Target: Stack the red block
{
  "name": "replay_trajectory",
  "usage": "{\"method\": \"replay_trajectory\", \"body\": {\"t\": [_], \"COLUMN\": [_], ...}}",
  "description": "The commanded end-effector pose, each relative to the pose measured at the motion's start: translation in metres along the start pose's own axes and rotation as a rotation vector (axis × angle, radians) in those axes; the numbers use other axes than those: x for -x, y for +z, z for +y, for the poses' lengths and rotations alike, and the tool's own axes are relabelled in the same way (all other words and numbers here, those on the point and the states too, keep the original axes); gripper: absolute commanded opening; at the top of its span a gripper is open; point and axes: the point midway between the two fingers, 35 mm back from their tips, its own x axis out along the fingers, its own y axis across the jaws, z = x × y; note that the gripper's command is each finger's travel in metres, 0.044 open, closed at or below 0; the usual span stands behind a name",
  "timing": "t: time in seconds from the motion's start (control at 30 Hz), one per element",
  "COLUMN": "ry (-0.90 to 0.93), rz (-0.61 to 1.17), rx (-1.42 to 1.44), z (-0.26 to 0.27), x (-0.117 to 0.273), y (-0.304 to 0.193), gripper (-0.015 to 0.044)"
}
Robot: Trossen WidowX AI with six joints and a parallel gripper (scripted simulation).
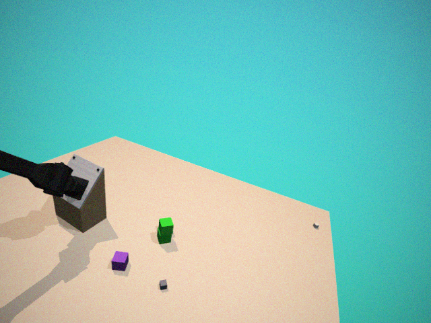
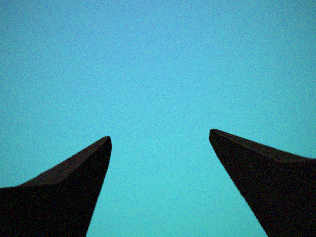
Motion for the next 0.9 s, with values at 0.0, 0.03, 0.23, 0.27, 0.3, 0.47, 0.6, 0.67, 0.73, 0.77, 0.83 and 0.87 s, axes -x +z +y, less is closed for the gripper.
{"method": "replay_trajectory", "body": {"t": [0.0, 0.03, 0.23, 0.27, 0.3, 0.47, 0.6, 0.67, 0.73, 0.77, 0.83, 0.87], "ry": [-0.004, -0.015, -0.098, -0.107, -0.117, -0.142, -0.212, -0.243, -0.274, -0.292, -0.330, -0.351], "rz": [0.002, 0.007, 0.146, 0.165, 0.186, 0.272, 0.397, 0.451, 0.506, 0.535, 0.596, 0.628], "rx": [0.000, 0.002, -0.246, -0.280, -0.320, -0.500, -0.677, -0.748, -0.822, -0.859, -0.933, -0.970], "z": [-0.001, -0.004, -0.037, -0.040, -0.043, -0.039, -0.042, -0.041, -0.038, -0.037, -0.032, -0.029], "x": [-0.001, -0.003, -0.040, -0.044, -0.048, -0.074, -0.090, -0.095, -0.098, -0.099, -0.101, -0.101], "y": [-0.001, -0.006, -0.084, -0.094, -0.106, -0.159, -0.222, -0.249, -0.276, -0.290, -0.320, -0.334], "gripper": [0.0426, 0.0440, 0.0440, 0.0440, 0.0440, 0.0440, 0.0440, 0.0440, 0.0440, 0.0440, 0.0440, 0.0440]}}
